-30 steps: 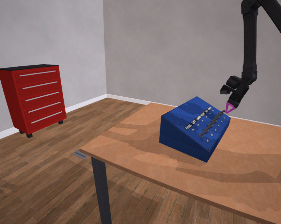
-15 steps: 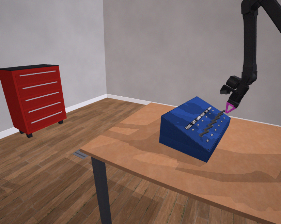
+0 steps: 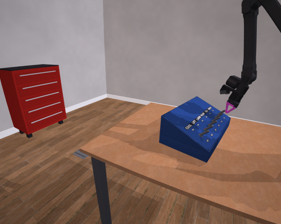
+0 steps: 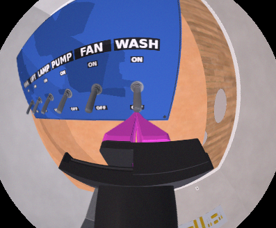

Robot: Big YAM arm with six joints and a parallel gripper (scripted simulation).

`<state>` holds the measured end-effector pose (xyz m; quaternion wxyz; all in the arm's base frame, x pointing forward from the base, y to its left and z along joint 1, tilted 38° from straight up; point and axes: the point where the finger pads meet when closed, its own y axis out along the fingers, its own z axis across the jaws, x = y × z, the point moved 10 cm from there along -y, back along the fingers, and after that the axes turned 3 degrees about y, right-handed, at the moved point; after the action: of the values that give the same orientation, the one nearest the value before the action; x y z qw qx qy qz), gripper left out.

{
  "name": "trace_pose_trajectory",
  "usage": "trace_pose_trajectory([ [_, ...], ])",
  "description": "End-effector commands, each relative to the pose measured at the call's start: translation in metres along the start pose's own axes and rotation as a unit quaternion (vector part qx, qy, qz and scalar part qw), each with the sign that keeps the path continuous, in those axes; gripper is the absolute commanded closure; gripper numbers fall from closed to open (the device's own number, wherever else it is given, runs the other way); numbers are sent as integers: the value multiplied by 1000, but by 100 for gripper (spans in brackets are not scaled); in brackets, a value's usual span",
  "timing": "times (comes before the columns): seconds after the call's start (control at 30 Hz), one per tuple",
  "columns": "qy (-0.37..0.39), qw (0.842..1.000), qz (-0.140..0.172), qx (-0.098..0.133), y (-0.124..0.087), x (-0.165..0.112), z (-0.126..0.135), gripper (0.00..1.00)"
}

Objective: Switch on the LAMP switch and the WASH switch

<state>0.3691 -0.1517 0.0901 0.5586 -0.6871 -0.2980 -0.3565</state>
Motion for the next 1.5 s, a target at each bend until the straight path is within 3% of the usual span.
trace_pose_trajectory([
  [0.0,-5,999,-39,3,-2,32,3,100],
  [1.47,-6,999,-43,3,-3,37,3,100],
])
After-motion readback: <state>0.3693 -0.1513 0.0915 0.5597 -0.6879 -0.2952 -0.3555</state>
